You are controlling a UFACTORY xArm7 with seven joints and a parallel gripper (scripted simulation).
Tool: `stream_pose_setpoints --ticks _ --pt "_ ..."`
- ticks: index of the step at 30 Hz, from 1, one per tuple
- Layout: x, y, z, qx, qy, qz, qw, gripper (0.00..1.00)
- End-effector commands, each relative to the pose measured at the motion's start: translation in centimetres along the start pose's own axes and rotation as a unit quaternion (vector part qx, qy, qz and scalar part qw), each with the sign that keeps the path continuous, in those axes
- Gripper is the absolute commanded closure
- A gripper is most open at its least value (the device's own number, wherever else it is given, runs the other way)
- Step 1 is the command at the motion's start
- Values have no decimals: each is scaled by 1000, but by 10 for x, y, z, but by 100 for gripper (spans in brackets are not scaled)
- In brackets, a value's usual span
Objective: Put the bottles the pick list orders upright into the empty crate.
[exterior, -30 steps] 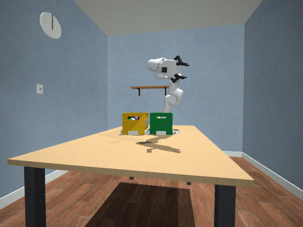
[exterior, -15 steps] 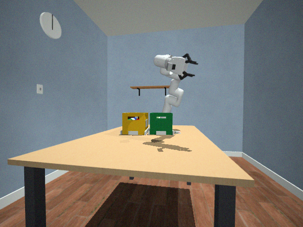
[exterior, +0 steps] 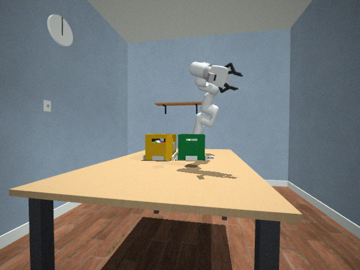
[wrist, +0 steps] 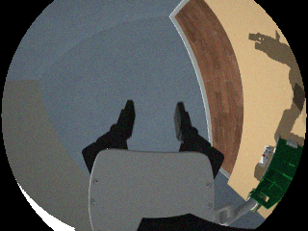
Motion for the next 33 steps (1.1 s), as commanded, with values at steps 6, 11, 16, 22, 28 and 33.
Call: stream_pose_setpoints --ticks 6,11,16,22,28,33 --pt "4 0 38 -1 -14 32 999 35" --pt "7 1 57 -1 -27 68 997 35" --pt "10 6 81 -1 -27 68 997 35" --pt "12 8 101 -2 -36 106 994 35" --pt "13 14 120 -1 -36 106 994 35" --pt "14 17 136 -2 -40 138 990 35"
Point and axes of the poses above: the point where the finger pads meet when closed, its own x axis out along the fingers, its own y axis across the jaws, z = x × y, the point moved 4 cm from there along -x, back along the fingers, and after that the axes turned 8 degrees about x, right-handed, at the moved point
